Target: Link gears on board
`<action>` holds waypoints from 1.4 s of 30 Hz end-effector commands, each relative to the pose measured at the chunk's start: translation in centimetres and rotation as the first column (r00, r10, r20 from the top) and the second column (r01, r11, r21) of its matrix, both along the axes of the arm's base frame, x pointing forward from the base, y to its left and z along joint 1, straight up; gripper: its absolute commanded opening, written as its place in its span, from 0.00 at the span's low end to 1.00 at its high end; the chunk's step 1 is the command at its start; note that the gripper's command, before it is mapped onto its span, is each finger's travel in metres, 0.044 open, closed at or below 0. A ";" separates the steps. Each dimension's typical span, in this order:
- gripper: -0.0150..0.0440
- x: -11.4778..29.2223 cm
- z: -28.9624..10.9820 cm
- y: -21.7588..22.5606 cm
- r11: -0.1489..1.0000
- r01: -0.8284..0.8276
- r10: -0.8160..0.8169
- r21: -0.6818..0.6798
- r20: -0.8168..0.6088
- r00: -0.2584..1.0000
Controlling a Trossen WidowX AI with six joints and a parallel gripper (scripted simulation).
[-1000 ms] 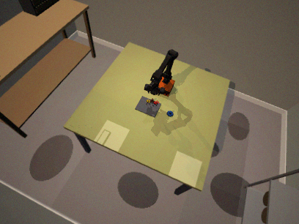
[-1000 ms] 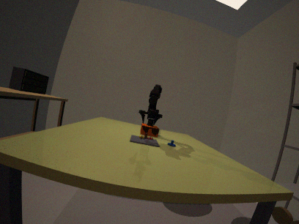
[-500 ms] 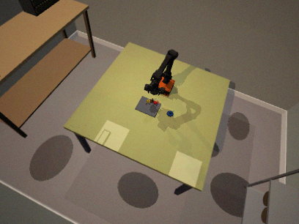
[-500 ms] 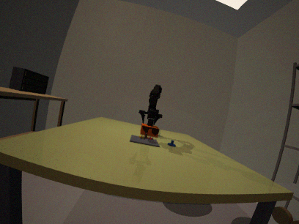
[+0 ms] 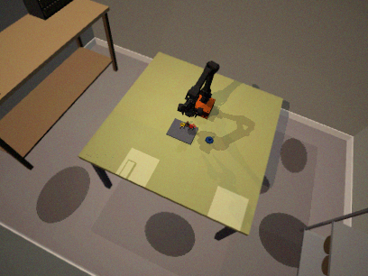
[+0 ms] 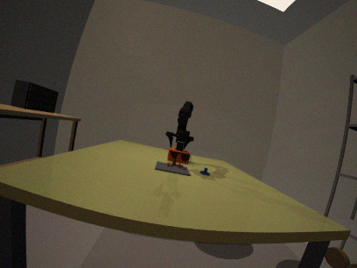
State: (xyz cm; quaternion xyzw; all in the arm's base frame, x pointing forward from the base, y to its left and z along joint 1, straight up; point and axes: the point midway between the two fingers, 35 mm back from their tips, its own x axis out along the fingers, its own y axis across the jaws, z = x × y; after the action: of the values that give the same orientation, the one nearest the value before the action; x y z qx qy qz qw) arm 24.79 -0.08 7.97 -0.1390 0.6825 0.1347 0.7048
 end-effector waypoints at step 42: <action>1.00 -9.3 5.0 27.4 1.000 0.001 0.000 0.028 -0.010 1.000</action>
State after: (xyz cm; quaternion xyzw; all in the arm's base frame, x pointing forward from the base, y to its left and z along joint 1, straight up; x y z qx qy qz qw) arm 15.48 27.27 12.88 -0.1294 0.6853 0.1479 0.7012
